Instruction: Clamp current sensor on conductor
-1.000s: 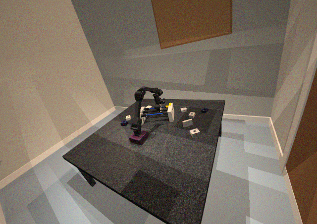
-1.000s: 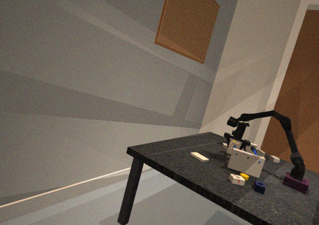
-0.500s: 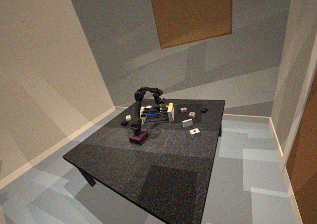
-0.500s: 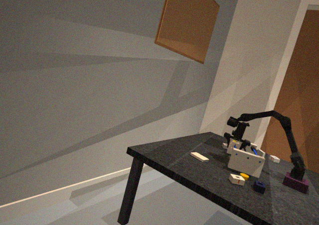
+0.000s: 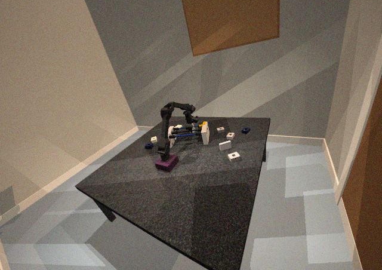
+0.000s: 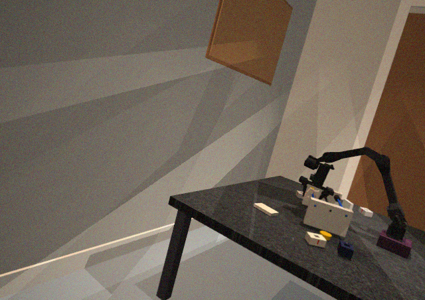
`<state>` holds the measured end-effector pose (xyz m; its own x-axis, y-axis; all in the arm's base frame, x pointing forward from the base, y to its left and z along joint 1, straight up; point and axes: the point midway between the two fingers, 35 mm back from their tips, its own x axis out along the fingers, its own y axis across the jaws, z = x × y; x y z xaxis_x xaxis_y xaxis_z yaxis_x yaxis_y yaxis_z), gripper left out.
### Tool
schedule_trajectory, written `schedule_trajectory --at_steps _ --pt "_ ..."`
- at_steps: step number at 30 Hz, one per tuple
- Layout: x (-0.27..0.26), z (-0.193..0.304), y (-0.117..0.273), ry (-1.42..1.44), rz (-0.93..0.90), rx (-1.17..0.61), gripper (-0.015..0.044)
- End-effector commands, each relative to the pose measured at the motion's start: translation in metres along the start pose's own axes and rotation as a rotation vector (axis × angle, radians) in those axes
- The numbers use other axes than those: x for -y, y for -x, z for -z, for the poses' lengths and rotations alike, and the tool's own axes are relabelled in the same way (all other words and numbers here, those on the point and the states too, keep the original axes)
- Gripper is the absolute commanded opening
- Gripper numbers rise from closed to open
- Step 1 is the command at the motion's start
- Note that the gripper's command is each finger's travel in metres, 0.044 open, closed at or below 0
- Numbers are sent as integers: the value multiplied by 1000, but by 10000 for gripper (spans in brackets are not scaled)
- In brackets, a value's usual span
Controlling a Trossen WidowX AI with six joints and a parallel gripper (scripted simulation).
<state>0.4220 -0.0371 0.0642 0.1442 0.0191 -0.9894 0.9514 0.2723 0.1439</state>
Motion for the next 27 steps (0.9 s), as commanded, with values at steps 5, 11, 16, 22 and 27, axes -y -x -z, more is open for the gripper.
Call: schedule_trajectory --at_steps 5,11,16,22,27 --pt "-2 0 13 -3 -130 1 0" --pt "-2 0 15 -2 -154 1 0" --pt "-2 0 15 -2 -154 1 0" --pt "-2 0 15 -2 -154 1 0" --pt "0 0 12 -6 -142 -1 0"
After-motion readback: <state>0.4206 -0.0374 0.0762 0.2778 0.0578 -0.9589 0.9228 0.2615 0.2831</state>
